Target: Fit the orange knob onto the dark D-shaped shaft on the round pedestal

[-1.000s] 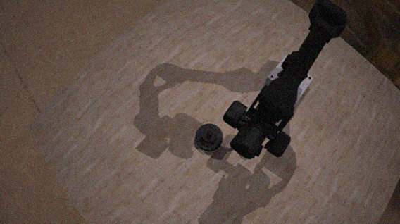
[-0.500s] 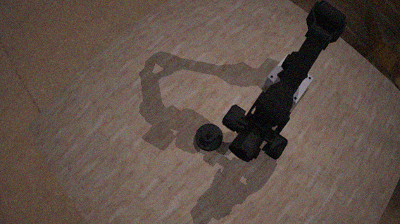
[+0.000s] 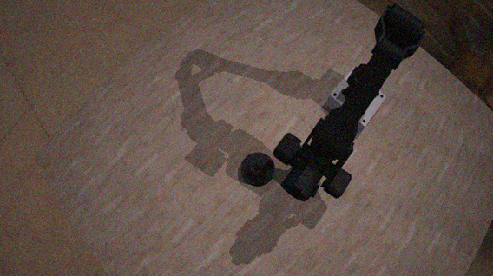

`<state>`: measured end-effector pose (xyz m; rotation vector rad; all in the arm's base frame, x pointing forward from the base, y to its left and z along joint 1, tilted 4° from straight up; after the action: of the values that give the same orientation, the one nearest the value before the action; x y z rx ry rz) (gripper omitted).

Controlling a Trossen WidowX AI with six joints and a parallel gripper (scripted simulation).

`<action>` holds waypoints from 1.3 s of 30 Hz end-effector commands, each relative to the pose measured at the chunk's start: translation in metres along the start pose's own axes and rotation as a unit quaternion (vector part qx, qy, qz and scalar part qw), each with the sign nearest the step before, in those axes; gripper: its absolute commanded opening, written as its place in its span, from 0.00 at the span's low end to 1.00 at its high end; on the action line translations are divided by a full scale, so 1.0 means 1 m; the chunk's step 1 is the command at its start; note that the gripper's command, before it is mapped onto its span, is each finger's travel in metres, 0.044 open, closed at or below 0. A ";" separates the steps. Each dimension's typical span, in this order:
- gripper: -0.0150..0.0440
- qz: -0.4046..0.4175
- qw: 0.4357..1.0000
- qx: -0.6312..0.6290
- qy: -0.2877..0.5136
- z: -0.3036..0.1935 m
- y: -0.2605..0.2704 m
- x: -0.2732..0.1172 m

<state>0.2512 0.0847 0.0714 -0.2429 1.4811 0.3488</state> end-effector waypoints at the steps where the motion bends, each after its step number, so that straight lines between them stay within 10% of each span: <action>1: 1.00 -0.001 1.000 0.004 0.005 -0.002 0.000 0.009; 7: 1.00 -0.001 1.000 0.004 0.005 -0.003 0.000 0.015; 28: 0.26 -0.001 1.000 0.004 0.005 0.001 0.000 0.002; 39: 0.25 -0.001 1.000 0.004 0.005 0.008 0.001 -0.065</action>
<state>0.2555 0.0844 0.1176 -0.2381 1.4979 0.3398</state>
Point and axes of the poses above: the point midway between the two fingers, 35 mm back from their tips, its own x axis out along the fingers, its own y axis across the jaws, z = x × y, the point moved 5 cm from there along -x, back along the fingers, and after that the axes turned 3 degrees about -x, right-handed, at the moved point
